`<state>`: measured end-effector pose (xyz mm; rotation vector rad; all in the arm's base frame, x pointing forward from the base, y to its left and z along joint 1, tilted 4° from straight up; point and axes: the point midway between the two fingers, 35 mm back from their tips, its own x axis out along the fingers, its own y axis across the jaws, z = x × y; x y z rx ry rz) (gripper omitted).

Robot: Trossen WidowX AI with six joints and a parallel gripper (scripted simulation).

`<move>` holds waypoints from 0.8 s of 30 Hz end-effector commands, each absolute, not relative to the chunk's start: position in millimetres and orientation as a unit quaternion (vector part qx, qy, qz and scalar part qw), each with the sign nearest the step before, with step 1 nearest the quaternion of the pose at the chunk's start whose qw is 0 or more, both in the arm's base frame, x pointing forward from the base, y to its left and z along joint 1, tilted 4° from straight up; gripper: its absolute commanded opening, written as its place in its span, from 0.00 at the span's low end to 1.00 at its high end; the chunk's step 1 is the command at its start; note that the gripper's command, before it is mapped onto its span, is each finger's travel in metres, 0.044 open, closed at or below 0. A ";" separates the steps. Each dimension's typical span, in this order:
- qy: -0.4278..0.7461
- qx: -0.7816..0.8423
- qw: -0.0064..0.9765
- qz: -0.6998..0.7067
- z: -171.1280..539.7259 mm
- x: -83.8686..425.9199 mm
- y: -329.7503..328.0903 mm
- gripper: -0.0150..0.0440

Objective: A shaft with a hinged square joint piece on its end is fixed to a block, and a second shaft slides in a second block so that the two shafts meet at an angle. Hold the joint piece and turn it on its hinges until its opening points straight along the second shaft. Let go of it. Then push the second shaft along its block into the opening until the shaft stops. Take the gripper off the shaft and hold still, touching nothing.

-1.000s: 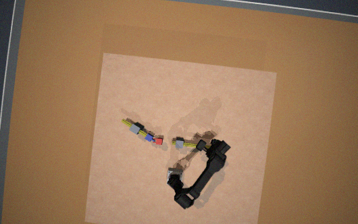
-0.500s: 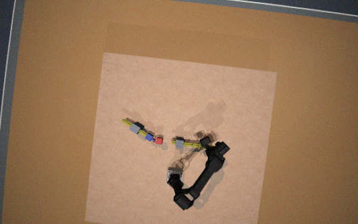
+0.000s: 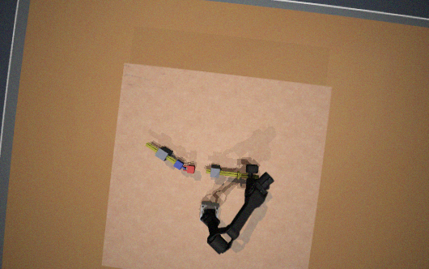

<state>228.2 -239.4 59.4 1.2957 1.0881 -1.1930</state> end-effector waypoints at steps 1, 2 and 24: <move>0.426 0.563 0.490 -0.511 56.4 227.3 -239.2 1.00; 0.425 0.565 0.489 -0.512 56.2 227.2 -239.2 1.00; 0.425 0.564 0.489 -0.512 27.1 230.9 -238.8 1.00</move>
